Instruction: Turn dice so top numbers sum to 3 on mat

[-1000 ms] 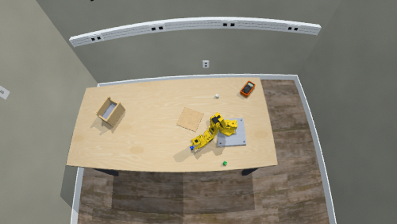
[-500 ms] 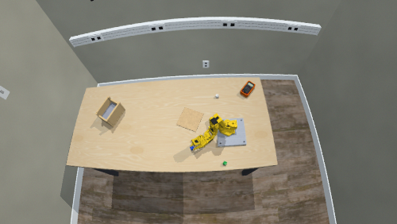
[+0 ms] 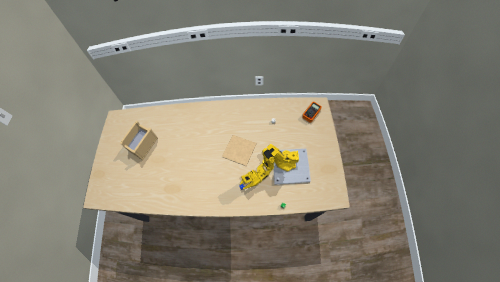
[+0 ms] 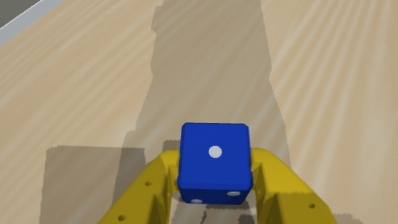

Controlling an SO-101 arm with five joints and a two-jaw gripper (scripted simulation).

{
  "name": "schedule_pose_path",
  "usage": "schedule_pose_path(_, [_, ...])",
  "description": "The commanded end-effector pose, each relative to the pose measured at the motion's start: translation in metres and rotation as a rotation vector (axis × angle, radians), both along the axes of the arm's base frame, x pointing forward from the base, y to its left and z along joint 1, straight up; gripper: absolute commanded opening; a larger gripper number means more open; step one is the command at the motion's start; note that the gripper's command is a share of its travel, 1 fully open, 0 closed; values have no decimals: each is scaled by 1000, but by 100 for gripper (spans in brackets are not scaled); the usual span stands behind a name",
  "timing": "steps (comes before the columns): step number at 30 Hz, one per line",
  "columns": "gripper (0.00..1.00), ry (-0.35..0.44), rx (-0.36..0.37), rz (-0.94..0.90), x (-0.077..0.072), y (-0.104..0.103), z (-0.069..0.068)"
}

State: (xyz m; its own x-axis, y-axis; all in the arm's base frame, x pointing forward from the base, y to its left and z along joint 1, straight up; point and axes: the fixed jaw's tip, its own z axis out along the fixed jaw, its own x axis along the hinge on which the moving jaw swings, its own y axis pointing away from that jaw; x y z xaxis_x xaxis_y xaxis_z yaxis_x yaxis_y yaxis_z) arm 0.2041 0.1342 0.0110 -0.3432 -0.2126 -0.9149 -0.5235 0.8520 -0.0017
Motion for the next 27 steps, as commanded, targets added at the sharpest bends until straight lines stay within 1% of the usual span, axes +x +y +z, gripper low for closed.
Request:
schedule_pose_path(1, [0, -18, 1, 10, 1, 3, 0])
schedule_pose_path(8, [0, -18, 1, 10, 1, 3, -4])
schedule_pose_path(27, [0, -18, 1, 10, 1, 3, -6])
